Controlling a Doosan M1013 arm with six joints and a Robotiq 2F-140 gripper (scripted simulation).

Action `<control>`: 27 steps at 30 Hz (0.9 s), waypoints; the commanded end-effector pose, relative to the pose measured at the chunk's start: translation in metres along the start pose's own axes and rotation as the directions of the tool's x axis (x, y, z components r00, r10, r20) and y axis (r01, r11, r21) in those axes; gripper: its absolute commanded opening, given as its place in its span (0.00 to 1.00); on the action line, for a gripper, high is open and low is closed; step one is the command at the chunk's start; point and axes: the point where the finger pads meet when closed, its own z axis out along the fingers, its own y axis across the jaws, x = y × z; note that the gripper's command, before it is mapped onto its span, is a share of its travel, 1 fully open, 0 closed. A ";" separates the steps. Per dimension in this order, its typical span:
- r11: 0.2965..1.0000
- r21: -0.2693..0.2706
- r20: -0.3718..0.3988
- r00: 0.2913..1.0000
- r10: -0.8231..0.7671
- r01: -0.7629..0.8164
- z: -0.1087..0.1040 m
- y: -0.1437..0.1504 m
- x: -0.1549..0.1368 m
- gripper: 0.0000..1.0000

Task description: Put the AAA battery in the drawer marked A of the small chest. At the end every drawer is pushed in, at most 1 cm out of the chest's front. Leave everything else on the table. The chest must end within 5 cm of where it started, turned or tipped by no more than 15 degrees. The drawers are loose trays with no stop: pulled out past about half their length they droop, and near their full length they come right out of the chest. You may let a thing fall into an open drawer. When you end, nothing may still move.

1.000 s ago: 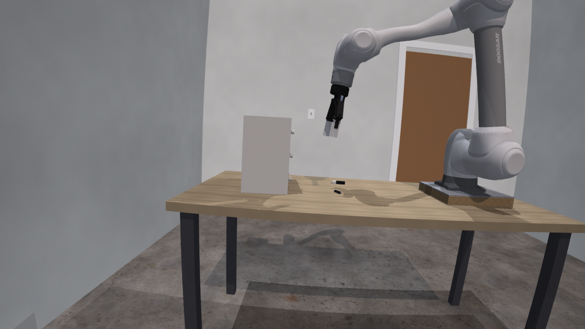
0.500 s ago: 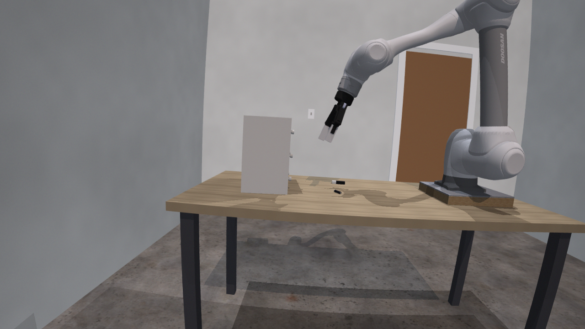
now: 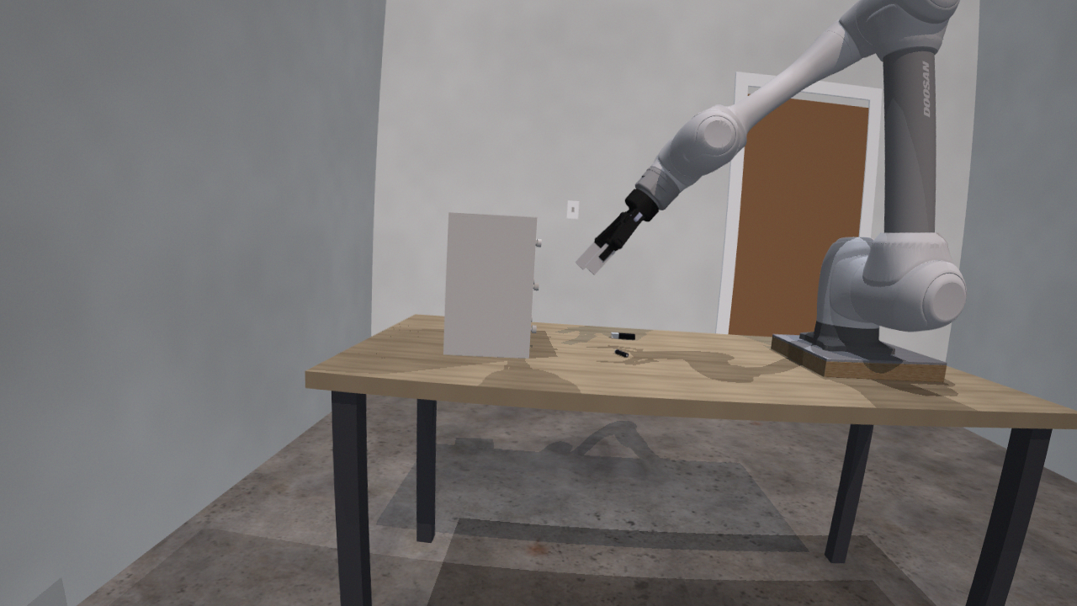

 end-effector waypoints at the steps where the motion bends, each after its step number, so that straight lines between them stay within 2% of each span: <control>1: 1.000 -0.014 0.057 0.998 -0.001 0.001 0.007 0.002 -0.001 1.00; 13: 1.000 -0.009 0.096 0.995 0.000 0.001 0.011 0.001 -0.001 1.00; 27: 1.000 -0.026 0.105 0.994 0.000 0.003 0.014 0.006 0.001 1.00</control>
